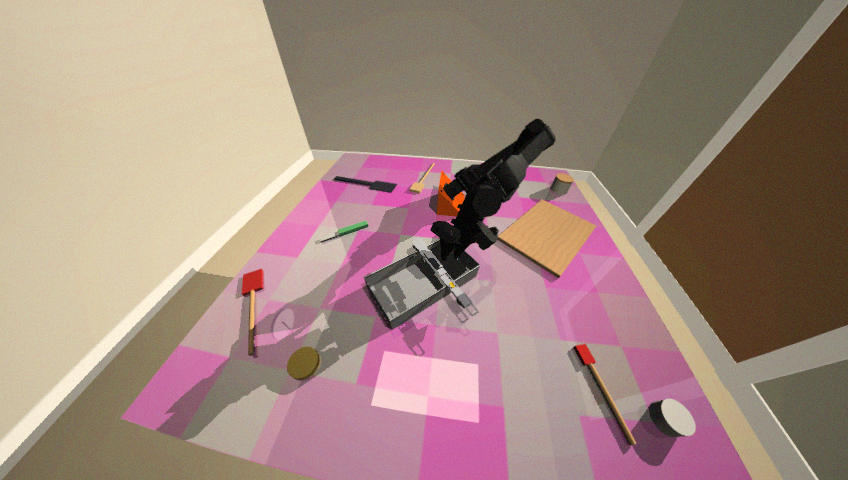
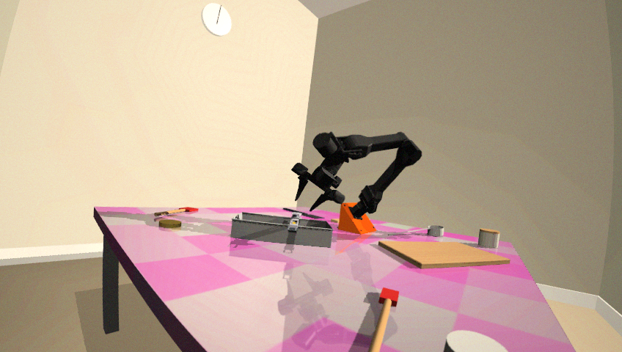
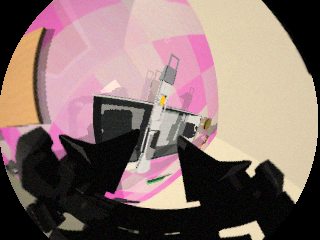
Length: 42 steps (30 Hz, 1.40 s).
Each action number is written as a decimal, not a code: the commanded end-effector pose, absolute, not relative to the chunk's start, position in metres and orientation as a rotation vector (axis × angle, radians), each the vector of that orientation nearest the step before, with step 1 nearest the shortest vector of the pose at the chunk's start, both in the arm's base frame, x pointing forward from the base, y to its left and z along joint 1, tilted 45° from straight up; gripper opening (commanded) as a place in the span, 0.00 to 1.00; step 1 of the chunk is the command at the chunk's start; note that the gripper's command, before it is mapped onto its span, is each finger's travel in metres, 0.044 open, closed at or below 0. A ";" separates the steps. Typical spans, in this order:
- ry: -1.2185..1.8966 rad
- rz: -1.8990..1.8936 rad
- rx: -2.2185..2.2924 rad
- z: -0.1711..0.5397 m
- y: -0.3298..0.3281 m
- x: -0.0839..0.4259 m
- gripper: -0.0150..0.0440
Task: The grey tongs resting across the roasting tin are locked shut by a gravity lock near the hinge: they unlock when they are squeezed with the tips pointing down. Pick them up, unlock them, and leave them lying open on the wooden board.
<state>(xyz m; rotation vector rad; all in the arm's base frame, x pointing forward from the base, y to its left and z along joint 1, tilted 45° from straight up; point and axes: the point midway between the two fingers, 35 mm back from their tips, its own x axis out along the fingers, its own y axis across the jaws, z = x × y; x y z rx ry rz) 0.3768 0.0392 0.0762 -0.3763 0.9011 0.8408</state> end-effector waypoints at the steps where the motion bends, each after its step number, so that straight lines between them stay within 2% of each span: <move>1: 0.879 0.924 -0.447 0.070 0.052 0.372 0.69; 42: 0.877 0.924 -0.447 0.034 0.073 0.398 0.69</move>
